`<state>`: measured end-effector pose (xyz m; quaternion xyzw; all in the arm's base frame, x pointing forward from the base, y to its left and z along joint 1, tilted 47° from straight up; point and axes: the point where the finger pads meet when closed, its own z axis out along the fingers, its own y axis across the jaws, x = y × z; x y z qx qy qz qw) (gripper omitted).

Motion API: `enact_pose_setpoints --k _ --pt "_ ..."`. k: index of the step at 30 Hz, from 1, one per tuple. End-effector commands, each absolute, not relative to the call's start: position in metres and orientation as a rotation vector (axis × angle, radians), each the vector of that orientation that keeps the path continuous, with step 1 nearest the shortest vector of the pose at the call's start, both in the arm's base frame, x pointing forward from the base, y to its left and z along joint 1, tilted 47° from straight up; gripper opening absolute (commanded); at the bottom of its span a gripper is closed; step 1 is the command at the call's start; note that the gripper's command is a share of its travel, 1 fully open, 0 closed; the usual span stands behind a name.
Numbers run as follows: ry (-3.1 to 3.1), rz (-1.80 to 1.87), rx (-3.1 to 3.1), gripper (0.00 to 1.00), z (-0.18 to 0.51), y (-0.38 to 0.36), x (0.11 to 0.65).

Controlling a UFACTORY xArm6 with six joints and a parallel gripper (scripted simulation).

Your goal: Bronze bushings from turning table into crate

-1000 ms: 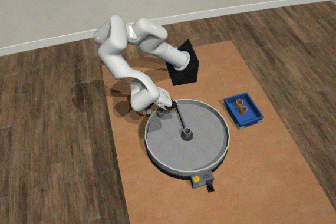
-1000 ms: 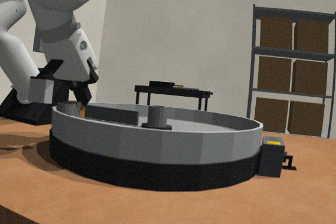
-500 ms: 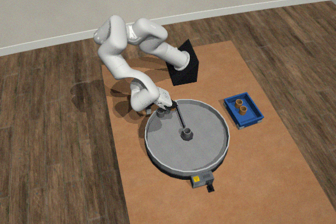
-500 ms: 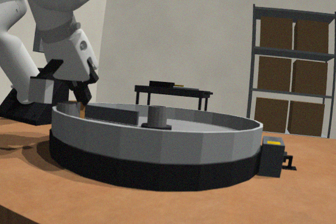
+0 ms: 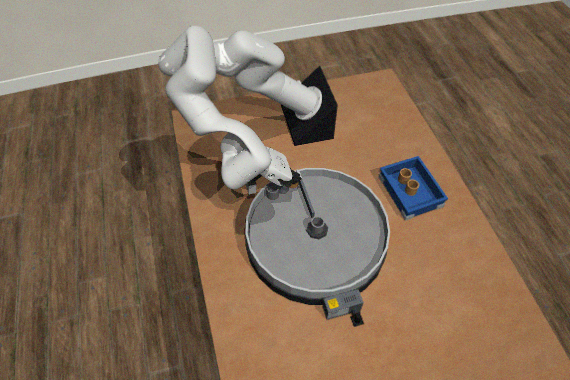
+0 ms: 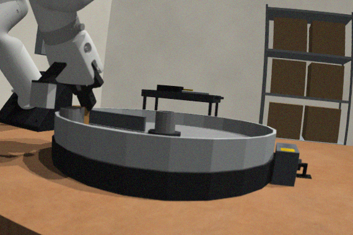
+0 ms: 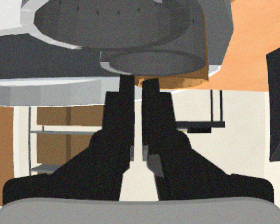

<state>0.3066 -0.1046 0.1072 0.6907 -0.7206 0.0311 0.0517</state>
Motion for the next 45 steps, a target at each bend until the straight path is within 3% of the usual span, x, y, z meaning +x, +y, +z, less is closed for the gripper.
enact_pose_setpoints --k 1,45 --pt "-2.191 0.094 2.102 0.00 0.108 -0.104 0.307" --pt "-2.192 0.094 2.102 0.00 0.160 -0.049 0.310"
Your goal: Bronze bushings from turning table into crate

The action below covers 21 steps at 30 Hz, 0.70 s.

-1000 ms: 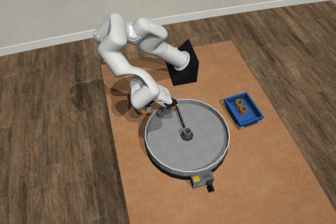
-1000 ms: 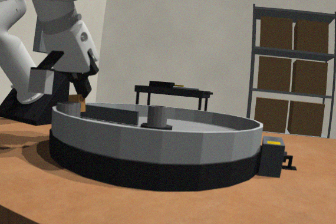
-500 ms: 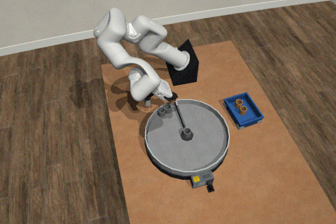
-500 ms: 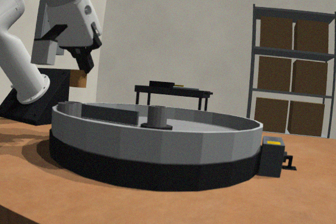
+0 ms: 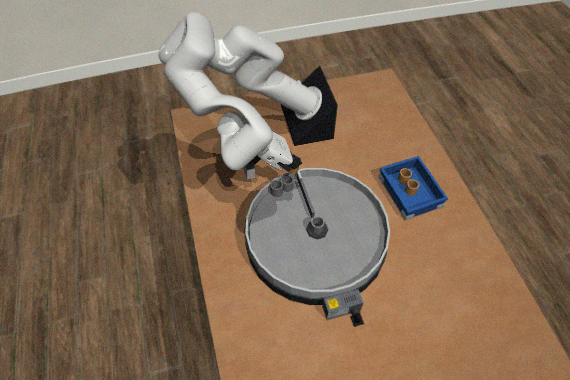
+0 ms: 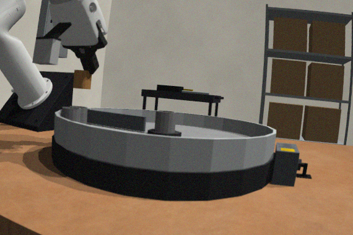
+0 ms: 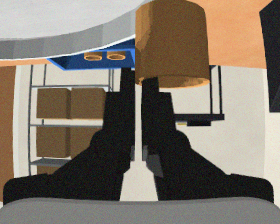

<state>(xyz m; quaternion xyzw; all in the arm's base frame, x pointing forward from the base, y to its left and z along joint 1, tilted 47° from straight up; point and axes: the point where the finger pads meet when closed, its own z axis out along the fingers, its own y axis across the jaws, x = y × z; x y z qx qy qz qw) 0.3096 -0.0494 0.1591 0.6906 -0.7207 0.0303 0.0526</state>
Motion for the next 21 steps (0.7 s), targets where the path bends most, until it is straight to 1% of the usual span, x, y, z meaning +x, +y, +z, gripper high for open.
enact_pose_setpoints --k 1,10,21 --pt "-2.192 0.095 2.102 0.00 0.159 -0.049 0.310" --pt "-2.209 0.106 2.095 0.00 0.149 -0.039 0.316" --pt "-2.279 0.152 2.064 0.00 0.104 0.002 0.339"
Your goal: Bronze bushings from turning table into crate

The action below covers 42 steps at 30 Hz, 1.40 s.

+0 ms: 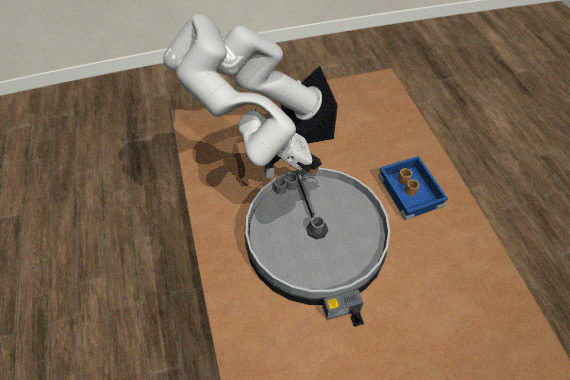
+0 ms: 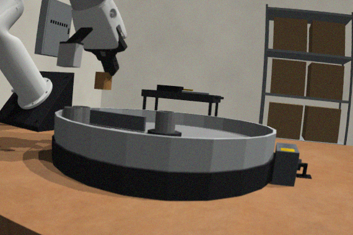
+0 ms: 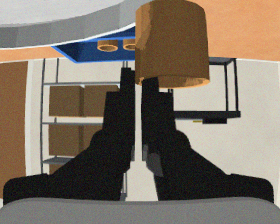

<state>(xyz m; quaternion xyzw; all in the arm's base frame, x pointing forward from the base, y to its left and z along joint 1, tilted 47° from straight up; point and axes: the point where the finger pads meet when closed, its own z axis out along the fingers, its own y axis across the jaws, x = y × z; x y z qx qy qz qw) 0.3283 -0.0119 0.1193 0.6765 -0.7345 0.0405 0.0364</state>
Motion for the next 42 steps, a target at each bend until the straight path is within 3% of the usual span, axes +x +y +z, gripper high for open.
enact_pose_setpoints --k 1,42 --pt "-2.290 0.160 2.059 0.00 0.097 0.008 0.343" --pt "-2.576 0.394 1.878 0.00 -0.101 0.187 0.455"
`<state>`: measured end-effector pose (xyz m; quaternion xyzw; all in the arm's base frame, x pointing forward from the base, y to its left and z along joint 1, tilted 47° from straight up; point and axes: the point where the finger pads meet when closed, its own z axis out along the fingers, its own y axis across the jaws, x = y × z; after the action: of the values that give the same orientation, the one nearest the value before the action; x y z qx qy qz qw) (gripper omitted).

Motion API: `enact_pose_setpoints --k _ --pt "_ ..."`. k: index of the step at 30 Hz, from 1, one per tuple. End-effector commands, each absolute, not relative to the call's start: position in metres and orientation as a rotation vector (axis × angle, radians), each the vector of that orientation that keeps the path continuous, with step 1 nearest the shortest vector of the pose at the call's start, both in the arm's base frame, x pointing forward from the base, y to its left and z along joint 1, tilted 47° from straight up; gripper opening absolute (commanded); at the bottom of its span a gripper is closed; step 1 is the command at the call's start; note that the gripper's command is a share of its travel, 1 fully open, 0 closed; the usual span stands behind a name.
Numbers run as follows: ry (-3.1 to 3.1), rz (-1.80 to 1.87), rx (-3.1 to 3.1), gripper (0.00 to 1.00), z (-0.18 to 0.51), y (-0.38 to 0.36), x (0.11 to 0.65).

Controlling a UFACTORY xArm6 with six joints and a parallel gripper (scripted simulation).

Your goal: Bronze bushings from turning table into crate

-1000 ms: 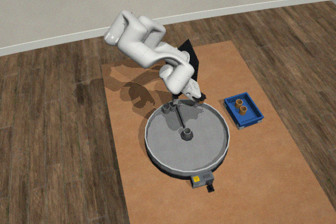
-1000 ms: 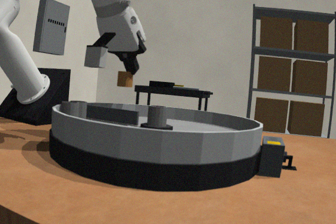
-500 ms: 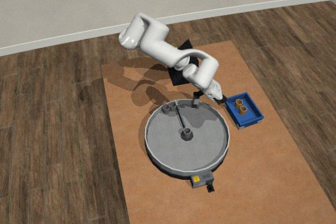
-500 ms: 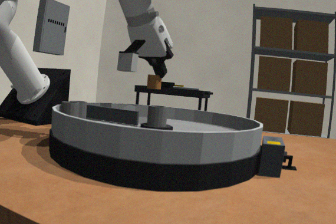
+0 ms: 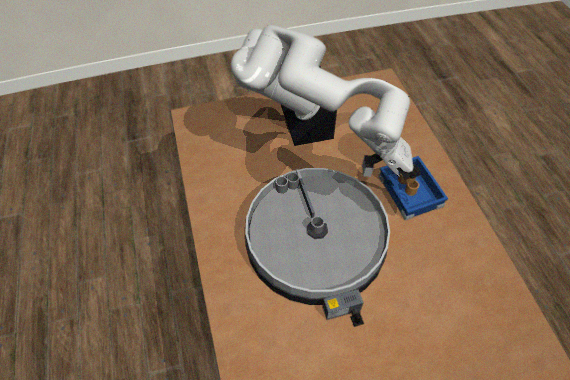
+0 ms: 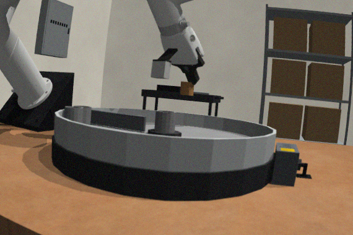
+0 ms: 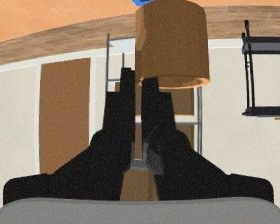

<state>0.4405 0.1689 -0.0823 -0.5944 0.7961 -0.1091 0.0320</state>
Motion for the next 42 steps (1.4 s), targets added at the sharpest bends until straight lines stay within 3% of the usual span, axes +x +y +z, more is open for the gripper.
enact_pose_setpoints --k 1,42 --pt "2.464 -0.380 -1.790 0.00 -0.104 0.190 0.457" --pt "2.468 -0.393 -1.766 0.00 -0.119 0.203 0.465"
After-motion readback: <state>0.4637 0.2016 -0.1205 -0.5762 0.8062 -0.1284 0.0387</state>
